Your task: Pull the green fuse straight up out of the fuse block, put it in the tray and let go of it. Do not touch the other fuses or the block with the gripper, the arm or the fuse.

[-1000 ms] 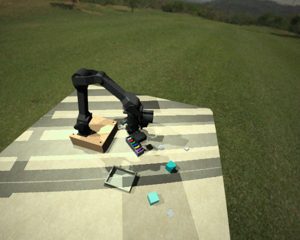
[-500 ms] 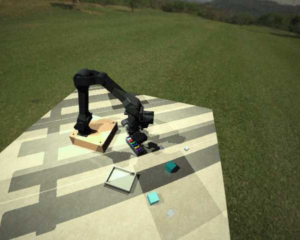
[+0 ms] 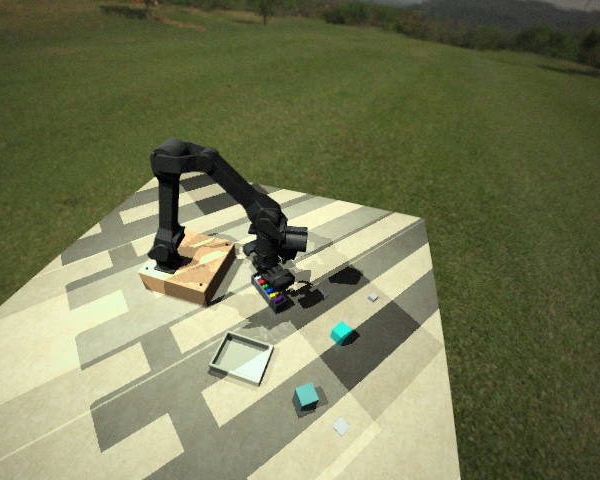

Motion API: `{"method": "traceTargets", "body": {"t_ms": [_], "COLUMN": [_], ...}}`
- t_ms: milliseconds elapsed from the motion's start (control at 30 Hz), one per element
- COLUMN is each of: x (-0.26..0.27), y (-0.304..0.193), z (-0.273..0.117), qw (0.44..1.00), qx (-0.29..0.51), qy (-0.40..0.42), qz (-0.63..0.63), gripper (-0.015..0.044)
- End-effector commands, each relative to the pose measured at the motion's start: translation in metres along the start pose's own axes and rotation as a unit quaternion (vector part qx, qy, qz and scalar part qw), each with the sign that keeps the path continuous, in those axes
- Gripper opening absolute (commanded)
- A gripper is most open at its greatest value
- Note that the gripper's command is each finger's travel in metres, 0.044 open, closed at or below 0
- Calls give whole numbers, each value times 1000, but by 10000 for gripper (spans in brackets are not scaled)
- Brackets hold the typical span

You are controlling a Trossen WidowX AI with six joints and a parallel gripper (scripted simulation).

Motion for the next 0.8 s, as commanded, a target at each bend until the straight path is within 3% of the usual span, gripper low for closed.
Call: {"method": "traceTargets", "body": {"t_ms": [0, 767], "x": [1, 1], "y": [-1, -1], "z": [5, 13], "qw": [1000, 1000], "qx": [4, 4], "qy": [0, 0], "qz": [-1, -1], "gripper": [74, 74]}}
Point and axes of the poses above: the point midway between the two fingers, 35 mm back from their tips, its own z axis out along the fingers, its own x axis across the jaws, y = z × x, the point moved 7 cm from there along -z, back along the fingers, and after that the axes turned 3 degrees about z, right-handed, at the moved point
